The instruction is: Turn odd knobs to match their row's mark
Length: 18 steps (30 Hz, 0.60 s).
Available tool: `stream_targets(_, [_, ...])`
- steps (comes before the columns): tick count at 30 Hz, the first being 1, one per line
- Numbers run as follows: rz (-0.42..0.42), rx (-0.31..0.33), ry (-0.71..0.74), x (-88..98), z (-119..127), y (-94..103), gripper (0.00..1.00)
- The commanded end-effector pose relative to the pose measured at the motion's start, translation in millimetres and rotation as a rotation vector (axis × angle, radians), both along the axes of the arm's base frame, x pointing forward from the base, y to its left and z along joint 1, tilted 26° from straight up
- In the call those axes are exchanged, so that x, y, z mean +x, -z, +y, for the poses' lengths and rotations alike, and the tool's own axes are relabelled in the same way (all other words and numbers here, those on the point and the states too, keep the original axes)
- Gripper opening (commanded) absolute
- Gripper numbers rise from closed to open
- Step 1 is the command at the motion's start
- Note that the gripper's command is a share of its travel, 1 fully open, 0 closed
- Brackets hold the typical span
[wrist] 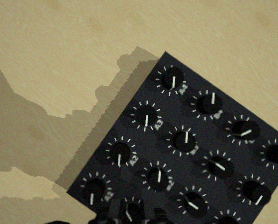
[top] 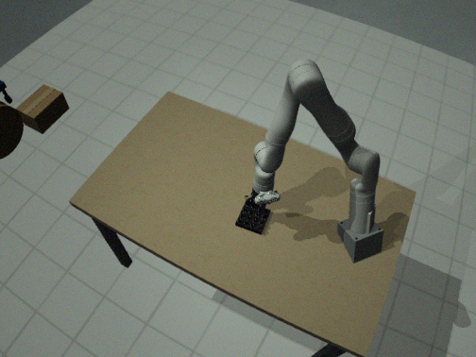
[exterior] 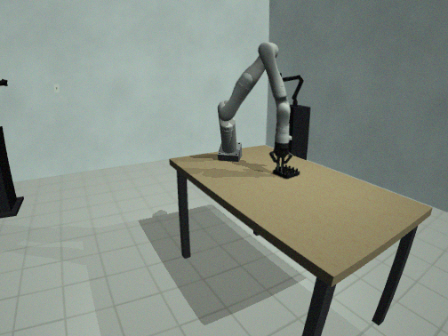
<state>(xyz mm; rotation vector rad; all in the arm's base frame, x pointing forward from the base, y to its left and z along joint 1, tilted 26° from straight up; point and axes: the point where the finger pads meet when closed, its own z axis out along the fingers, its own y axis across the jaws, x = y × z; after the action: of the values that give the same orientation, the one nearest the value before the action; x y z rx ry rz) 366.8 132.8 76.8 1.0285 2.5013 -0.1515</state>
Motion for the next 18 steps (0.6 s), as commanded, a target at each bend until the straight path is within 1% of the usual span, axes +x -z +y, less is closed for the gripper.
stream_targets(1, [-0.016,0.015,0.045,-0.3,0.8,0.1,0.08])
stream_targets(9, [-0.067,0.083,0.221,-0.3,0.8,0.1,0.08])
stream_targets(11, [-0.067,0.083,0.221,-0.3,0.8,0.1,0.08])
stream_targets(18, [-0.103,0.132,0.348,-0.3,0.8,0.1,0.08])
